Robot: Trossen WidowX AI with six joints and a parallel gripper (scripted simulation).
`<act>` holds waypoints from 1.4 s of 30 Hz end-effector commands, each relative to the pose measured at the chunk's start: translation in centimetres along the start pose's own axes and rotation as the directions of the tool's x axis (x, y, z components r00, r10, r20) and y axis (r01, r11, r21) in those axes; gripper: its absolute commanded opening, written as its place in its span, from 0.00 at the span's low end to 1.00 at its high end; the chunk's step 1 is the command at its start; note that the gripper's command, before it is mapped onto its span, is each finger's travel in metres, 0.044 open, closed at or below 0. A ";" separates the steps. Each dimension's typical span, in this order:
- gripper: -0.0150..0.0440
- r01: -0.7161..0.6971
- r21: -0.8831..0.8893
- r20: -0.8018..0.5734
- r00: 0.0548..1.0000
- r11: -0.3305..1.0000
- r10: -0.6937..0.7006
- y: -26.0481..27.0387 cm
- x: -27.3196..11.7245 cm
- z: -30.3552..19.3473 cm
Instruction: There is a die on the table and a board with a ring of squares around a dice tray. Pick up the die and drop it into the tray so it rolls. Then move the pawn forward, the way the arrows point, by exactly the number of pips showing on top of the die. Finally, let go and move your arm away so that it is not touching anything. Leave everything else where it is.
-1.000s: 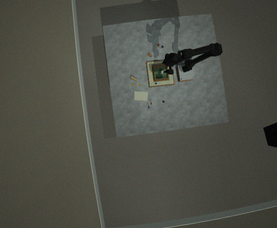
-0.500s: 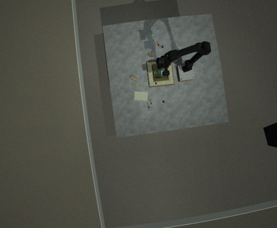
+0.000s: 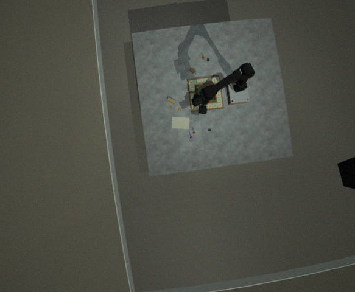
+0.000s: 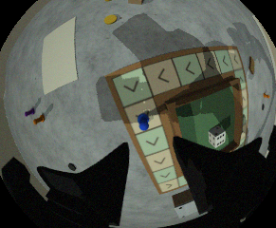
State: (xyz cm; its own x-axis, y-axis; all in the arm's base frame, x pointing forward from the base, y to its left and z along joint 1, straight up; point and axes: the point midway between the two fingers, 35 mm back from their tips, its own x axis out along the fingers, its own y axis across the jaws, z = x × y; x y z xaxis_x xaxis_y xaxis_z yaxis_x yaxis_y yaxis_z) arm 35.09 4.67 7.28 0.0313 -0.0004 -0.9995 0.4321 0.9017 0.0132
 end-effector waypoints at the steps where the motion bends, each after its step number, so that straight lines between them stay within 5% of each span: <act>1: 0.59 -0.002 0.033 -0.002 1.000 0.999 0.002 0.6 0.1 0.3; 40: 0.59 -0.002 0.033 -0.002 1.000 0.999 0.002 0.4 5.7 0.4; 42: 0.50 -0.002 0.033 -0.002 1.000 0.999 0.002 0.4 5.7 0.4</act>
State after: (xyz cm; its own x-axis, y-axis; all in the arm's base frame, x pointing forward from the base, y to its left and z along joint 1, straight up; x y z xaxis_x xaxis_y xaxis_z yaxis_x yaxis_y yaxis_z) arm 36.01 4.84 2.09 0.0393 0.0006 -0.9992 0.4570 0.8893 0.0185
